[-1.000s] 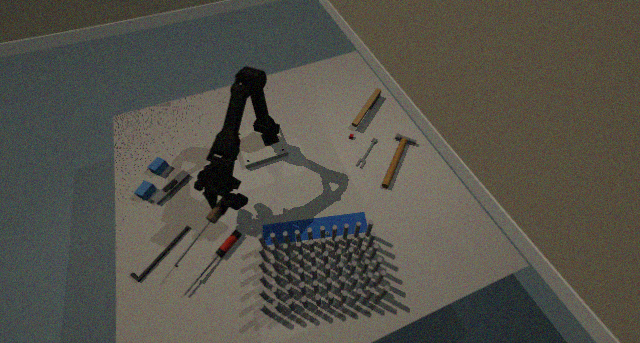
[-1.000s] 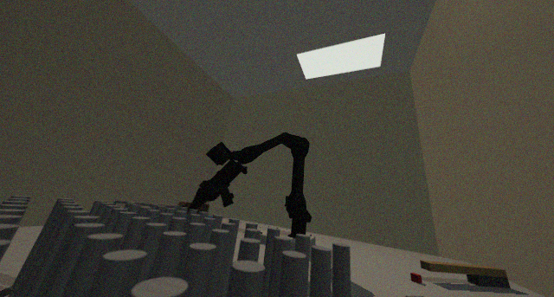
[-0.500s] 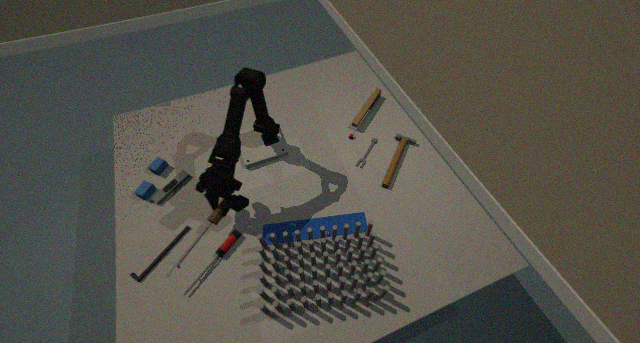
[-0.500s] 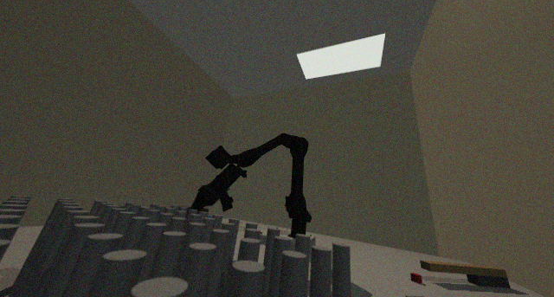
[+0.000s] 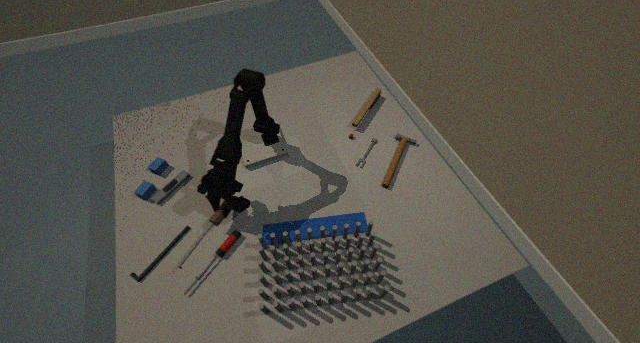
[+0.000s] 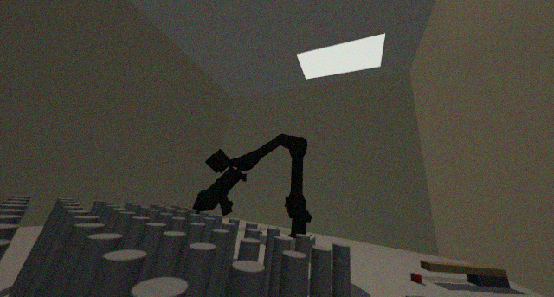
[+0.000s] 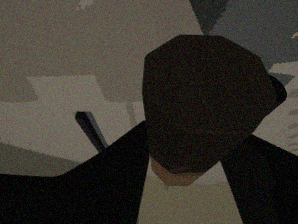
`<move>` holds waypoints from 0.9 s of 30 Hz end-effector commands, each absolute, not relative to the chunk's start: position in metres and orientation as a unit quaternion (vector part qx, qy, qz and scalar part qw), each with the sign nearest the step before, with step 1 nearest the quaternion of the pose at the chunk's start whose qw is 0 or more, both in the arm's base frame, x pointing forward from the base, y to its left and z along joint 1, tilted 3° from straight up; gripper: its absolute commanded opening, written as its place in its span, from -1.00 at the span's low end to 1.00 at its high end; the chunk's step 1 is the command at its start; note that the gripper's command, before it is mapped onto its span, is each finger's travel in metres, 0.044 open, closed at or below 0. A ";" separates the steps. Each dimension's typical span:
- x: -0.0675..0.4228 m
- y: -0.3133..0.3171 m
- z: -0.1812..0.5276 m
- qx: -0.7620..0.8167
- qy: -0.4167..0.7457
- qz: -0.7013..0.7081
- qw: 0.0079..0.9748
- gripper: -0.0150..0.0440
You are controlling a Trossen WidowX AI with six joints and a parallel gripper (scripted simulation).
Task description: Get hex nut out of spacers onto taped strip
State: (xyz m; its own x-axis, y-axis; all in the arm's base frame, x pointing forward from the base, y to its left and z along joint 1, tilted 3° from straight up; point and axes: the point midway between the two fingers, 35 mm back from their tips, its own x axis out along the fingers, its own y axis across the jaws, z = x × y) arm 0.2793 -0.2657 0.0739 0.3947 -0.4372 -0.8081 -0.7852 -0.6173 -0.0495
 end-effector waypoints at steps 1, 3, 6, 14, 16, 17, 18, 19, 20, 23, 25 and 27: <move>0.278 -0.266 0.069 -0.805 0.382 0.398 0.219 -0.49; 0.278 -0.265 0.068 -0.805 0.382 0.398 0.219 -0.49; 0.278 -0.265 0.065 -0.805 0.382 0.398 0.219 -0.49; 0.277 -0.264 0.058 -0.805 0.382 0.398 0.219 -0.49; 0.277 -0.264 0.056 -0.805 0.382 0.398 0.219 -0.49; 0.277 -0.264 0.056 -0.805 0.382 0.398 0.219 -0.49; 0.277 -0.263 0.055 -0.805 0.382 0.398 0.219 -0.49; 0.277 -0.263 0.054 -0.805 0.382 0.398 0.219 -0.49; 0.277 -0.263 0.053 -0.805 0.382 0.398 0.219 -0.49; 0.276 -0.263 0.050 -0.805 0.382 0.398 0.219 -0.49; 0.276 -0.262 0.049 -0.805 0.382 0.398 0.219 -0.49; 0.276 -0.262 0.047 -0.805 0.382 0.398 0.219 -0.49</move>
State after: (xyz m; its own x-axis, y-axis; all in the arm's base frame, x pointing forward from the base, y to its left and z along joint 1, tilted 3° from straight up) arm 0.2771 -0.2623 0.0506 0.3945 -0.4369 -0.8084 -0.7852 -0.6173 -0.0495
